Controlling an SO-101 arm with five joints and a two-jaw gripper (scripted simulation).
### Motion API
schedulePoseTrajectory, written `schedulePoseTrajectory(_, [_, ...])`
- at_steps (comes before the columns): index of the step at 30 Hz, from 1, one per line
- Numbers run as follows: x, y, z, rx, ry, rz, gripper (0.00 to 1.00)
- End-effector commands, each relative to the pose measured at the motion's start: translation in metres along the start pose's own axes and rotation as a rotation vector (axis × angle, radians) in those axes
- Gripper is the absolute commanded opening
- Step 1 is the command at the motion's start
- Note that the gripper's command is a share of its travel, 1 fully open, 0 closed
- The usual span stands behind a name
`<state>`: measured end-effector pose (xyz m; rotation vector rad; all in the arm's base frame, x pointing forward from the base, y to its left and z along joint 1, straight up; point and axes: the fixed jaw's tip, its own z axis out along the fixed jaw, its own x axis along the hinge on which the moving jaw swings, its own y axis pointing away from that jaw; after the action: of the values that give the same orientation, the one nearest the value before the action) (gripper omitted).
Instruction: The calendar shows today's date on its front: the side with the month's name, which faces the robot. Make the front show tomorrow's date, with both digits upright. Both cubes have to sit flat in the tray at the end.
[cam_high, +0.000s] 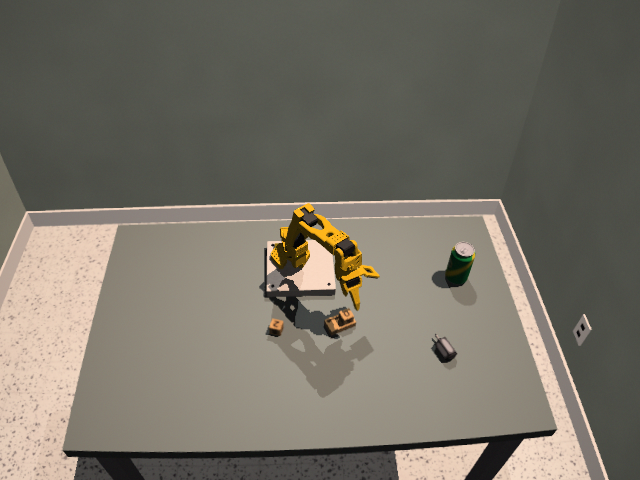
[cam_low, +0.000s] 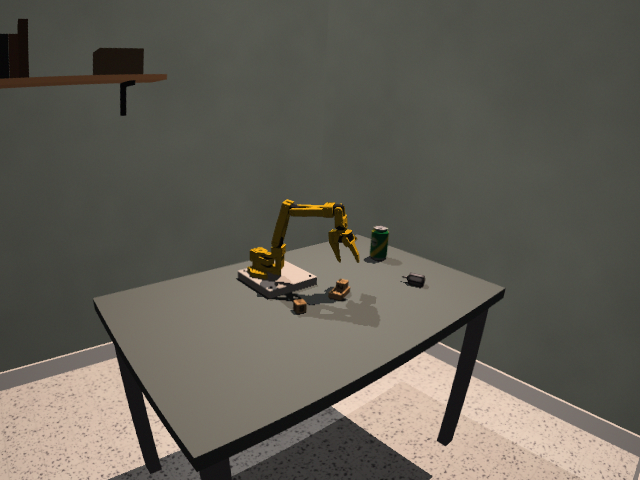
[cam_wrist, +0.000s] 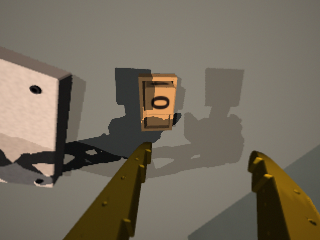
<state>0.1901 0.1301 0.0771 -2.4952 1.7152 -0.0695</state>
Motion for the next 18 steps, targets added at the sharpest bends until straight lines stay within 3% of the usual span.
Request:
schedulePoseTrajectory(1, [-0.004,-0.006,-0.026,0.122,-0.032,-0.002,0.35])
schedulePoseTrajectory(3, [-0.004,-0.006,-0.026,0.122,-0.032,-0.002,0.35])
schedulePoseTrajectory(11, [-0.004,-0.01,-0.068,0.323,-0.08,-0.002,0.35])
schedulePoseTrajectory(18, [-0.004,-0.009,-0.077,0.365,-0.09,-0.002,0.35])
